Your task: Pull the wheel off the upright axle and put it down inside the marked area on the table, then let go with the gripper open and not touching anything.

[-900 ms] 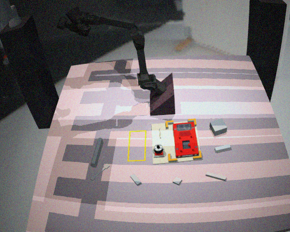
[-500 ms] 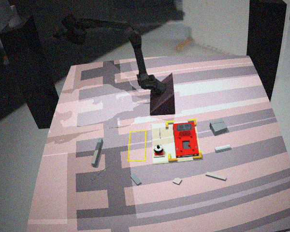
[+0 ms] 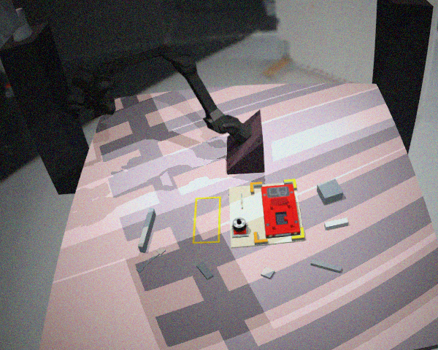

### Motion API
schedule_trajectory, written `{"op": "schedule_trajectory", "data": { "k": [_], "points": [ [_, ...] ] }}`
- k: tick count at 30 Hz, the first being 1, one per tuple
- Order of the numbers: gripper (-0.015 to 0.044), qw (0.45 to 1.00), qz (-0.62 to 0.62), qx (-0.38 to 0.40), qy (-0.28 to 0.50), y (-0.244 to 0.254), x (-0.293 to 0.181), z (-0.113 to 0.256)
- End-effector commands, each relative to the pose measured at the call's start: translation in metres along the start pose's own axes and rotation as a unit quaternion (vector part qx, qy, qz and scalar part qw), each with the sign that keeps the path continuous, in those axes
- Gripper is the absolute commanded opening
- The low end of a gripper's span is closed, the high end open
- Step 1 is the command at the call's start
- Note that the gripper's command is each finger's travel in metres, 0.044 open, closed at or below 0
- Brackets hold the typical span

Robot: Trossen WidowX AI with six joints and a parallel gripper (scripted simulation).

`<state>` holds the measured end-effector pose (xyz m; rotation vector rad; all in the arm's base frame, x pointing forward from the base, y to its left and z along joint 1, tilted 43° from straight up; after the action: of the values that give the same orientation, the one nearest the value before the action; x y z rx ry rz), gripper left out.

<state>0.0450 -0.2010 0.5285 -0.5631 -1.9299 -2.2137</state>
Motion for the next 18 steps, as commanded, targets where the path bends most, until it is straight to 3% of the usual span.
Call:
{"op": "schedule_trajectory", "data": {
  "k": [1, 9, 18],
  "points": [
    [0.03, 0.996, 0.031, -0.026, 0.076, -0.007, -0.063, -0.017],
    [0.03, 0.978, 0.087, -0.074, 0.176, -0.03, -0.166, -0.019],
    [0.03, 0.942, 0.168, -0.12, 0.266, -0.073, -0.275, 0.017]
  ]
}}
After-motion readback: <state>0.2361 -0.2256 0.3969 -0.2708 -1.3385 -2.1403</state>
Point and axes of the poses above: the point midway between the two fingers, 35 mm back from their tips, its own z axis back along the fingers, its own y axis across the jaws, x = y × z, the point moved 4 cm from there along z, back along the fingers, and after that the axes turned 4 degrees about -z, right-handed, at the moved point
